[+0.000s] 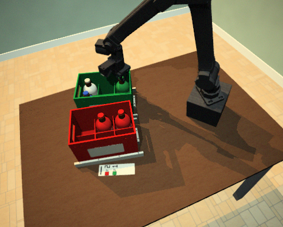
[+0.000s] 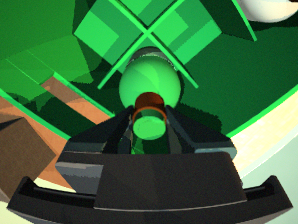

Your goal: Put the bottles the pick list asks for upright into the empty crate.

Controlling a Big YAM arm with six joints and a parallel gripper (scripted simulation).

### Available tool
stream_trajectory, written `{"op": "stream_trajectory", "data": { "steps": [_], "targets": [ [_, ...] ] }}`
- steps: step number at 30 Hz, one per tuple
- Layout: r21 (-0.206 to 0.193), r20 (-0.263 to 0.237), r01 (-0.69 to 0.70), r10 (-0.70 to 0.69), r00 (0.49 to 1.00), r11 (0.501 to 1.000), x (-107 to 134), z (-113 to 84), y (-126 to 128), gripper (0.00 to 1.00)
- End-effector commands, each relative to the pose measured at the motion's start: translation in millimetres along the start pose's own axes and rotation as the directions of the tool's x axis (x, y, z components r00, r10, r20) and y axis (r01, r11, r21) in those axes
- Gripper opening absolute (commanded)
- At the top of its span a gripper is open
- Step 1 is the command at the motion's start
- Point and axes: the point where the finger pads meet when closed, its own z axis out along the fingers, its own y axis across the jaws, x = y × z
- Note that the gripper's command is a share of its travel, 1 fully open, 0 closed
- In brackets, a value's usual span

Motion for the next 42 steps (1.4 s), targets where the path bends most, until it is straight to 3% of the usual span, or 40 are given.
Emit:
{"op": "stream_trajectory", "data": {
  "steps": [1,14,17,24,42],
  "targets": [
    [0.018,0.008,0.012,-0.012,1.000,1.000,-9,-4.9,2,0.00],
    [0.013,0.006,0.009,-0.009,1.000,1.000,-9,-3.7,3,0.00],
    [0.008,0.004,0.018,-0.018,1.000,1.000,-9,-12.6,5,0.00],
    [0.054,0.018,0.018,-0.019,1.000,0.998,-10,-36.4,-18,0.00],
    [0.058,0.019,0.013,-0.014,1.000,0.998,-8,-65.1,-18,0.00]
  ]
}}
